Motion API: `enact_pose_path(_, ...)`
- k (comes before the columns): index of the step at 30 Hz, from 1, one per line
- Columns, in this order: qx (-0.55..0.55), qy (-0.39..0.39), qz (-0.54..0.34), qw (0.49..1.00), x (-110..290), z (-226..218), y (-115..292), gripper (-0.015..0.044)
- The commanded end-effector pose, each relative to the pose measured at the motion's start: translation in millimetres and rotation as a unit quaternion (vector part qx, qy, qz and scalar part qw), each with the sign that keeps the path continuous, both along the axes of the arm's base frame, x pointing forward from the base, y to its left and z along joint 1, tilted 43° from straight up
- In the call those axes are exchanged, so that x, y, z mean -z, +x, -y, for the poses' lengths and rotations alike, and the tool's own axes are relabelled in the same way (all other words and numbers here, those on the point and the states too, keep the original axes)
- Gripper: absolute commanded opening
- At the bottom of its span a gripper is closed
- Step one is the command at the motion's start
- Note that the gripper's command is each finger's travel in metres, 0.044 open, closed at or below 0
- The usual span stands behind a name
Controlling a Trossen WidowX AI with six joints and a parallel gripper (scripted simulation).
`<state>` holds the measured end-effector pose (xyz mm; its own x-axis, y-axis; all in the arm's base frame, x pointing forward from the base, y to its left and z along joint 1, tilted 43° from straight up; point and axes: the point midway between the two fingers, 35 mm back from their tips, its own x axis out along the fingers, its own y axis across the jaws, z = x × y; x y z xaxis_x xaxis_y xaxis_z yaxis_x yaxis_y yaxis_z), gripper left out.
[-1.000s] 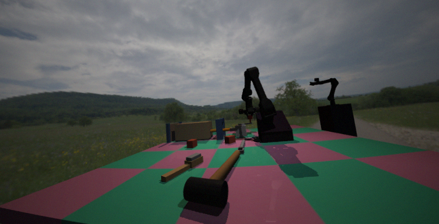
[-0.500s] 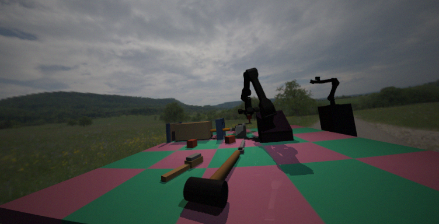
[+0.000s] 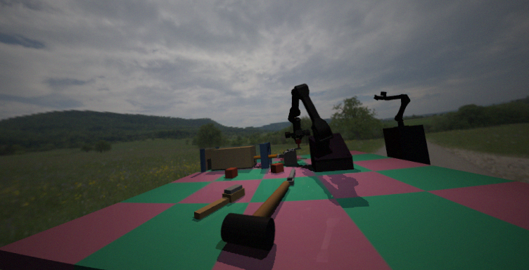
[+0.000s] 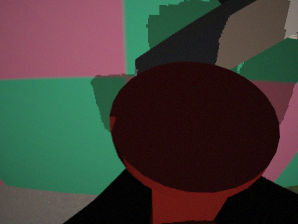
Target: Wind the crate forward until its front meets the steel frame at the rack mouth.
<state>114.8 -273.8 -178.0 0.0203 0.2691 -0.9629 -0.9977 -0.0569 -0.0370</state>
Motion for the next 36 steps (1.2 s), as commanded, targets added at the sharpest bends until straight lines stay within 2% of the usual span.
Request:
enact_pose_path(1, 0.000, 0.000, 0.011, 1.000, 6, 3, 12, 0.0000)
enact_pose_path(36, 0.000, 0.000, 0.013, 1.000, 16, 17, 48, 0.0000)
